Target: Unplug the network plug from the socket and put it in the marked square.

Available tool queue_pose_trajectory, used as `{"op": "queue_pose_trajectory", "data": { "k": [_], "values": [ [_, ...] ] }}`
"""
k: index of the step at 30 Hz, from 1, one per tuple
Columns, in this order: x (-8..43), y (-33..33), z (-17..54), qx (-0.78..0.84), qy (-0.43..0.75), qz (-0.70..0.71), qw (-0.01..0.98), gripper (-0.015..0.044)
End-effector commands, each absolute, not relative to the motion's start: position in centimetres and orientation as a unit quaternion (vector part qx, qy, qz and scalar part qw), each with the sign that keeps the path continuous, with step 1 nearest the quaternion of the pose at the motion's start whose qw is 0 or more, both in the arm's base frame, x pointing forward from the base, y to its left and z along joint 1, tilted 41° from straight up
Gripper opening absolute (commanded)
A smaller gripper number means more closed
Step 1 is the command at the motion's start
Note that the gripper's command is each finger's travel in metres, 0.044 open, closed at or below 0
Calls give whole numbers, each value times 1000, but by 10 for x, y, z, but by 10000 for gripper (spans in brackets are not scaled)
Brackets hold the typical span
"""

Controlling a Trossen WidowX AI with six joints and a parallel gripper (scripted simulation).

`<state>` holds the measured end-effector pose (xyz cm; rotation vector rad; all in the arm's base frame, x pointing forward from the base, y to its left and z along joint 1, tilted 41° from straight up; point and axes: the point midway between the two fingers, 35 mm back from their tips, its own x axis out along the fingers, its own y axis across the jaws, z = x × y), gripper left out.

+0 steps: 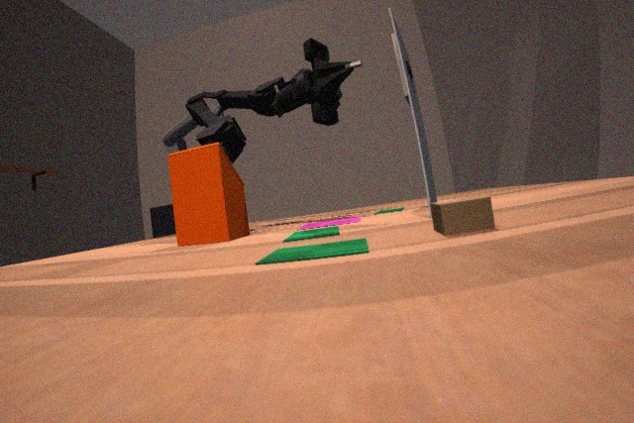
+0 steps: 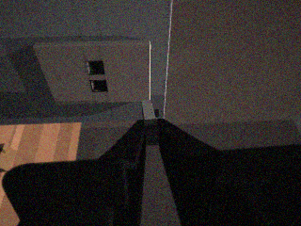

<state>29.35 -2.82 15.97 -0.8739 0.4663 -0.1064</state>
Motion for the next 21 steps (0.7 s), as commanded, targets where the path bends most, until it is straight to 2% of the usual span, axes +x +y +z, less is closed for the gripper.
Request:
{"op": "queue_pose_trajectory", "data": {
  "k": [1,21],
  "values": [
    [295,-23,148,-446,233,-8,864,0],
    [286,25,67,-556,211,286,752,0]
  ]
}}
